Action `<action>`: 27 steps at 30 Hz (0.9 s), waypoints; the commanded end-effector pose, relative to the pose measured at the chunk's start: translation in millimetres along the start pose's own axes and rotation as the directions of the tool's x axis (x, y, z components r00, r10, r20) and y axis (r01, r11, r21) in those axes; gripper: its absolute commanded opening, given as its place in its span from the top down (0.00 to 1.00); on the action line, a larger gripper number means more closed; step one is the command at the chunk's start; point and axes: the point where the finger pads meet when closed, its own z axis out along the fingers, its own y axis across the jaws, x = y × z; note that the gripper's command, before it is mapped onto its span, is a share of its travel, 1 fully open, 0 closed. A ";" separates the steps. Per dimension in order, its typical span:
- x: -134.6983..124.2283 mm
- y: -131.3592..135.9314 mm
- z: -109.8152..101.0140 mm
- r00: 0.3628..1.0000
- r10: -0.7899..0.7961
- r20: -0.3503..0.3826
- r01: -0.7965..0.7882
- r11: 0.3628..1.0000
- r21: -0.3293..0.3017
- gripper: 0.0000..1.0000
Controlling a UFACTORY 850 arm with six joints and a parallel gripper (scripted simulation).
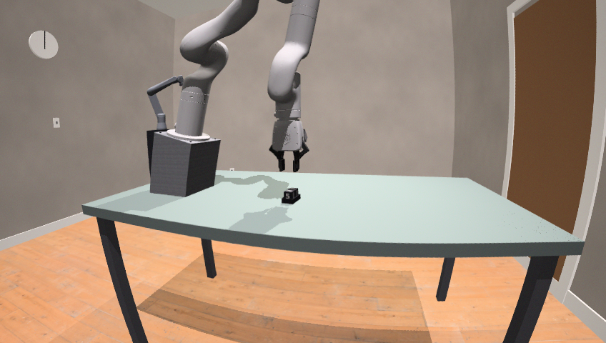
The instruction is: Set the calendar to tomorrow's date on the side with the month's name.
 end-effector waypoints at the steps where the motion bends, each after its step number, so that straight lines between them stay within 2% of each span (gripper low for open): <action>1: 0.0 0.5 -3.0 1.000 0.000 0.000 0.000 1.000 -0.001 0.53; 2: 0.0 0.5 -3.0 1.000 0.000 0.000 0.000 1.000 -0.001 0.53; 3: 0.0 0.5 -3.0 1.000 0.000 0.000 0.000 1.000 -0.001 0.00; 27: 0.0 0.5 -6.2 1.000 0.000 0.000 0.000 1.000 -0.001 0.00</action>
